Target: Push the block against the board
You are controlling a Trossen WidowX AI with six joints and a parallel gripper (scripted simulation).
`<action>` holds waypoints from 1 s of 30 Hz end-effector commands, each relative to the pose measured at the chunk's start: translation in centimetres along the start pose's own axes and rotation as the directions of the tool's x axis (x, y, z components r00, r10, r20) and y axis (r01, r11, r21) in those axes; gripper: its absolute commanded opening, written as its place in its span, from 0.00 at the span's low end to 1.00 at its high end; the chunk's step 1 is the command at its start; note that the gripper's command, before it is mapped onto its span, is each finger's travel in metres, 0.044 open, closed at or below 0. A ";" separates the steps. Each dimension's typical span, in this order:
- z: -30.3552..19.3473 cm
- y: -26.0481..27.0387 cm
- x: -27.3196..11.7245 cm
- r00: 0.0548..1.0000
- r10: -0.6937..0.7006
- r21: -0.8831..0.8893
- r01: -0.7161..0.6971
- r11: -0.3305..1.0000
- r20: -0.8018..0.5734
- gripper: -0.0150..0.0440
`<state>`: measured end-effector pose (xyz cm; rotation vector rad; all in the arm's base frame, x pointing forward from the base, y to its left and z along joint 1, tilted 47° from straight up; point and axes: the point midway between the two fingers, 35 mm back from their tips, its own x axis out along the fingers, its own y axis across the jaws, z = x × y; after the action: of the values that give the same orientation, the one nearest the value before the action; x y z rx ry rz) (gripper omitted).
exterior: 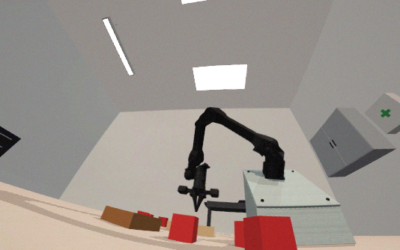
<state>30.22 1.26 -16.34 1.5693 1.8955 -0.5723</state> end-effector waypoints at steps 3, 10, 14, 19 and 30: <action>1.1 -0.1 0.0 1.000 -0.005 -0.005 0.005 1.000 0.003 0.25; 1.0 0.1 -3.9 1.000 -0.004 -0.004 0.004 1.000 0.005 0.25; 1.0 0.0 -5.0 1.000 -0.005 -0.005 0.005 1.000 0.005 0.25; 1.0 0.0 -5.0 1.000 -0.005 -0.005 0.005 1.000 0.005 0.25; 1.0 0.0 -5.0 1.000 -0.005 -0.005 0.005 1.000 0.005 0.25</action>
<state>31.04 -2.94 -13.62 1.5676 1.8942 -0.5745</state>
